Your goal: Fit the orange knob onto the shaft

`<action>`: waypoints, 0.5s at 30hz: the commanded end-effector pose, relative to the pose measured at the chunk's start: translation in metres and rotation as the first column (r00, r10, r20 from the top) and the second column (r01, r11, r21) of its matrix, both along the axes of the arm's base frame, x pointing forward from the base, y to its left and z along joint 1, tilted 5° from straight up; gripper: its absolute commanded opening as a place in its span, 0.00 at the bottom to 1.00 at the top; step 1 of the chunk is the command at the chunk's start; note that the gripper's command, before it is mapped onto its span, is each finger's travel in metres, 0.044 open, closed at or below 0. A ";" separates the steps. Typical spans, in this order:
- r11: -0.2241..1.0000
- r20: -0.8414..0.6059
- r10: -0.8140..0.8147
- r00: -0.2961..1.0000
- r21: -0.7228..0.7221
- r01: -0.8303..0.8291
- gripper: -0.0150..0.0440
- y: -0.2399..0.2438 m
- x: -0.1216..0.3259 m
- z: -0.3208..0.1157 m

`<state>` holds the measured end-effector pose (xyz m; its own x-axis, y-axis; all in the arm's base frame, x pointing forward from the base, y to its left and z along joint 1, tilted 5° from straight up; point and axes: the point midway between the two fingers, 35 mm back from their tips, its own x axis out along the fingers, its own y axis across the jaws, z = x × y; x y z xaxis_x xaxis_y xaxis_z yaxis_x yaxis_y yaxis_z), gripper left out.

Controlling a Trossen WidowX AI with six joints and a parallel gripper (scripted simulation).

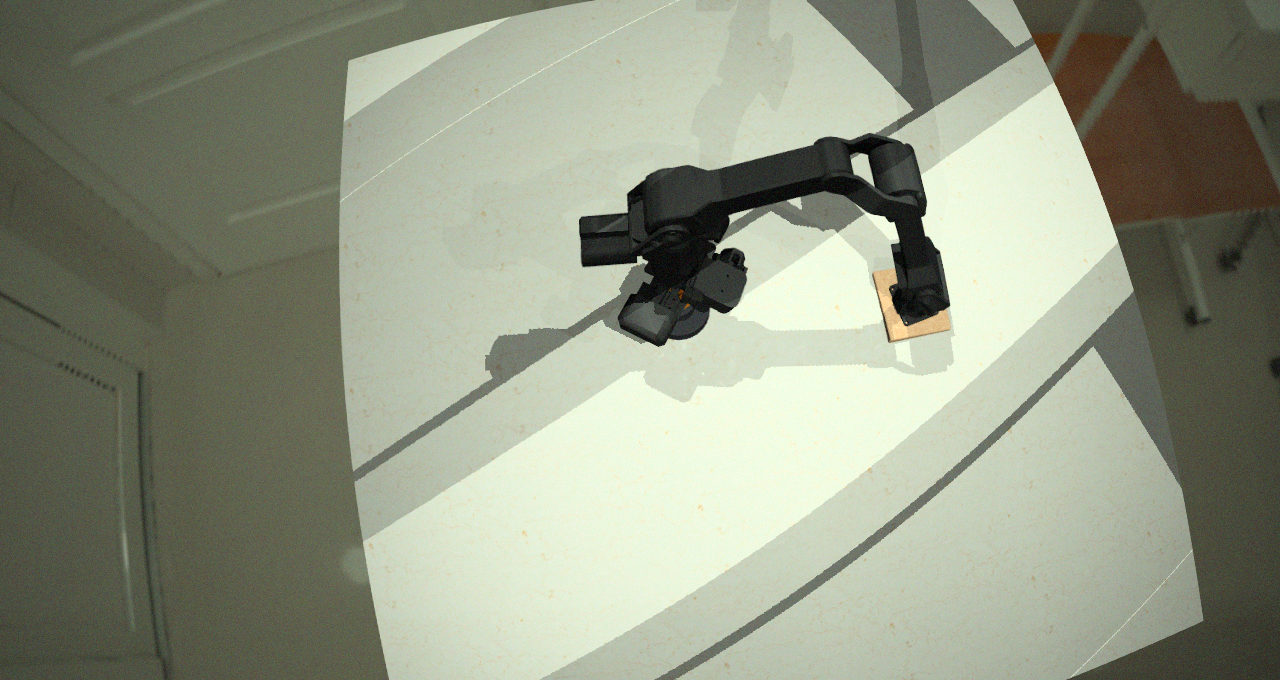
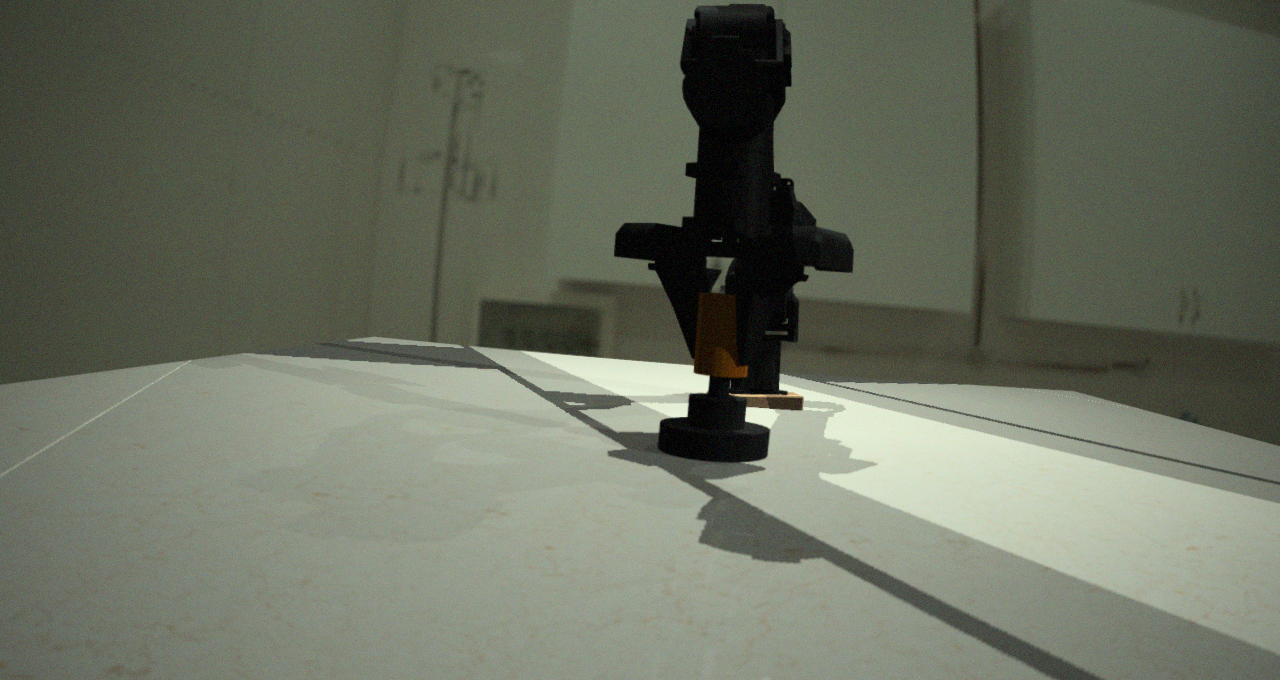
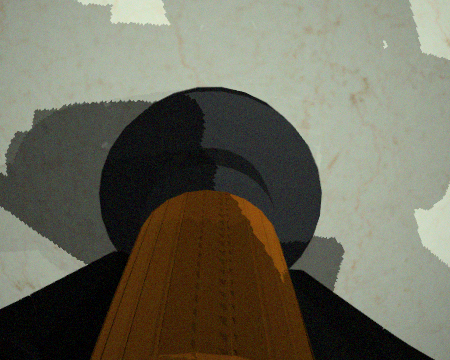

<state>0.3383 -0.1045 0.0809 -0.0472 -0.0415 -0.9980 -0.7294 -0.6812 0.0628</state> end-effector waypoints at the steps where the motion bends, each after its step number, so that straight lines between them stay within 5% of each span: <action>1: 0.999 0.004 -0.053 0.999 -0.004 0.053 0.25 0.000 0.000 -0.001; 15: 1.000 0.003 -0.029 1.000 -0.003 0.029 0.25 0.000 -0.001 -0.003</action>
